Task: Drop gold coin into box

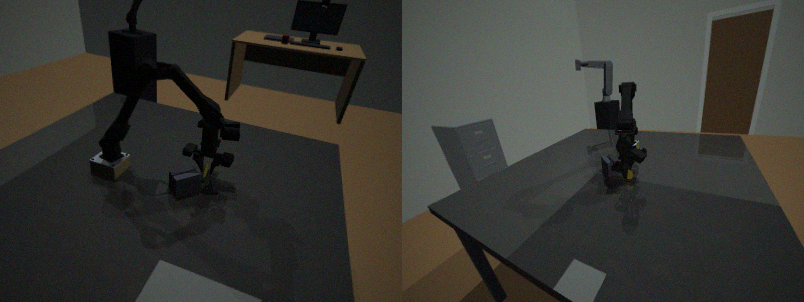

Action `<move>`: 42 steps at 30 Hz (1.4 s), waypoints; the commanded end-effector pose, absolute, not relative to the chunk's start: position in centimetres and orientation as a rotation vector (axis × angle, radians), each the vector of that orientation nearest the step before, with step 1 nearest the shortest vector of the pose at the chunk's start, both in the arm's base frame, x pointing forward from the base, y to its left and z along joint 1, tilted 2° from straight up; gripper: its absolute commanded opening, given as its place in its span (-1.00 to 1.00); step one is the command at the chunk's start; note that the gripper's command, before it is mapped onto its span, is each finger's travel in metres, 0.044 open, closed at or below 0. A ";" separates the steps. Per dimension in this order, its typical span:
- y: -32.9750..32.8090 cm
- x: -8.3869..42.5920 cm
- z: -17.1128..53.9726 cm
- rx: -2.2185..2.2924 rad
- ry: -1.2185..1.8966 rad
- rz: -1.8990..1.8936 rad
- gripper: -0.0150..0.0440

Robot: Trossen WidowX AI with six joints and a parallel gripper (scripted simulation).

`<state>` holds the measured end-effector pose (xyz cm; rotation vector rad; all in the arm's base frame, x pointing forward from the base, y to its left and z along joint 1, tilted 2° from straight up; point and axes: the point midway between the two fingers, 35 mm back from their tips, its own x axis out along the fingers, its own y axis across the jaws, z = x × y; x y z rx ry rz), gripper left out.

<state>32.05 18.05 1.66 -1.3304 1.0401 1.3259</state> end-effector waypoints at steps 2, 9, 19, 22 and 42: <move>18.0 31.7 0.9 -1.325 1.052 1.338 -0.04; 18.0 31.7 0.9 -1.325 1.052 1.338 -0.46; 18.0 31.7 1.3 -1.325 1.051 1.338 -0.49; 18.0 31.8 2.0 -1.325 1.051 1.338 -0.49; 17.8 31.9 7.0 -1.326 1.051 1.337 -0.49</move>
